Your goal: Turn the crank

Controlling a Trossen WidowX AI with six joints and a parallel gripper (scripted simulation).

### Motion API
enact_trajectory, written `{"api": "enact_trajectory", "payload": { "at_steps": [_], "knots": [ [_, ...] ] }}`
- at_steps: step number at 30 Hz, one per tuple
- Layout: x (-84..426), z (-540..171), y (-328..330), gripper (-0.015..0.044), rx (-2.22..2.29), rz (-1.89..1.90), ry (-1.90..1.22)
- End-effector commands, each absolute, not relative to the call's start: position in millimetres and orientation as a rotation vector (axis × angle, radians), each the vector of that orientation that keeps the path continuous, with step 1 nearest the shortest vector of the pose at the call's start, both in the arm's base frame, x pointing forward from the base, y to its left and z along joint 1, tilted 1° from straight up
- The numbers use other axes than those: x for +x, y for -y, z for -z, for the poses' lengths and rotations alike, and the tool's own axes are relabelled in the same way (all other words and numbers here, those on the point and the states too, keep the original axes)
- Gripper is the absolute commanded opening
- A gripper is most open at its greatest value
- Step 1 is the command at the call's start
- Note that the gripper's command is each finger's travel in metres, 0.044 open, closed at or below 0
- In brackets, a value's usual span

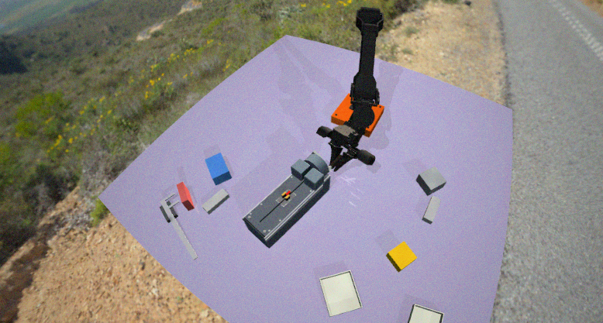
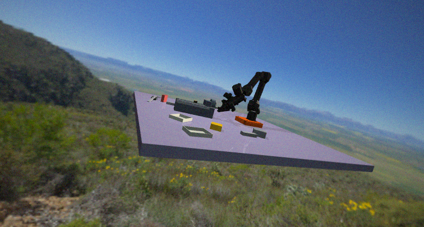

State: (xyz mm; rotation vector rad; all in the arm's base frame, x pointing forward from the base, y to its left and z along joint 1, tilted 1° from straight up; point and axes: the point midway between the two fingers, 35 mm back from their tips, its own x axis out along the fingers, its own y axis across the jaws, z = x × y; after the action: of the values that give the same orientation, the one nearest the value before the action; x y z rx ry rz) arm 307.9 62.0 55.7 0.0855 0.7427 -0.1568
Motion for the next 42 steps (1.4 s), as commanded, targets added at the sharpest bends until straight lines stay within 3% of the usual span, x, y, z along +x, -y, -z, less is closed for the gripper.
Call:
{"api": "enact_trajectory", "payload": {
  "at_steps": [1,42],
  "knots": [
    [308,-47,-59,0.0000,0.084,0.153,-0.752],
    [303,-35,-31,0.0000,0.081,0.154,-0.752]
  ]
}}
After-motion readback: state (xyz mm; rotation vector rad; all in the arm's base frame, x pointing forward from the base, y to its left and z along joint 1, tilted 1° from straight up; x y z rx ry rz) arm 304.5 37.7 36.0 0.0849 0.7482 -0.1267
